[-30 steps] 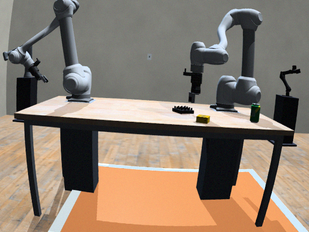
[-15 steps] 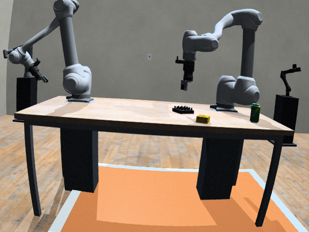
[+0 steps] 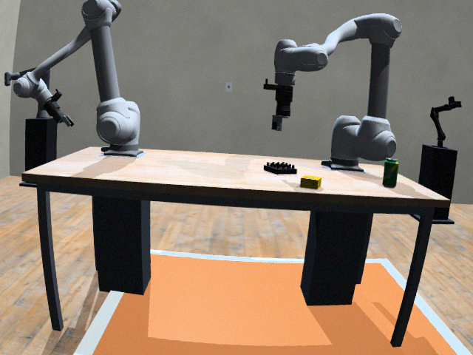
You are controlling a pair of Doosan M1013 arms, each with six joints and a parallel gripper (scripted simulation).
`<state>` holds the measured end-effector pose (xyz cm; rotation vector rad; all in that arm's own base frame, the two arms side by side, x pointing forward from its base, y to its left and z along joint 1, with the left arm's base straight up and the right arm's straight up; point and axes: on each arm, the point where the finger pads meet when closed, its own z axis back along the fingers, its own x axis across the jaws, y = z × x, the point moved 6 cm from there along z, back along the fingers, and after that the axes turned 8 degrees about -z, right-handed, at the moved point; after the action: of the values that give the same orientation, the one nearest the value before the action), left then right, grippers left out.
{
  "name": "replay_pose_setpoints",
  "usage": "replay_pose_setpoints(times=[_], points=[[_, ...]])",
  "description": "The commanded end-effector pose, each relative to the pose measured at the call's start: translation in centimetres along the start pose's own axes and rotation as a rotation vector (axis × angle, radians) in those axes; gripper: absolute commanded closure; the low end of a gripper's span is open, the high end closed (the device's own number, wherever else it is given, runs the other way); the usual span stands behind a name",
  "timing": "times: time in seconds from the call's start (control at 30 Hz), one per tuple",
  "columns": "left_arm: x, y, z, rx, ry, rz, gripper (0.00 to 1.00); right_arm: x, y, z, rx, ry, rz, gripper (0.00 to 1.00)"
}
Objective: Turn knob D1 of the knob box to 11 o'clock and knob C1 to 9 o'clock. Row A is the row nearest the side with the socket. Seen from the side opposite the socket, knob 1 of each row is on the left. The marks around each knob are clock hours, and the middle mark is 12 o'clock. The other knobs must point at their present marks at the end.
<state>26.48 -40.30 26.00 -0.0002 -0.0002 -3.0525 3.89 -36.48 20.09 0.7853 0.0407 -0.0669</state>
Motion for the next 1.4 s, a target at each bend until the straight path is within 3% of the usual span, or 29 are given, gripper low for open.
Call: replay_pose_setpoints(times=[0.0, 1.07, 1.37], points=[[0.0, 0.0, 0.1, 0.001, 0.001, 0.0, 0.0, 0.0, 0.0, 0.0, -0.001, 0.0, 0.0, 0.0], [0.1, -0.1, 0.1, 0.001, 0.001, 0.0, 0.0, 0.0, 0.0, 0.0, -0.001, 0.0, 0.0, 0.0], [2.6, -5.5, 0.1, 0.001, 0.001, 0.0, 0.0, 0.0, 0.0, 0.0, -0.001, 0.0, 0.0, 0.0]])
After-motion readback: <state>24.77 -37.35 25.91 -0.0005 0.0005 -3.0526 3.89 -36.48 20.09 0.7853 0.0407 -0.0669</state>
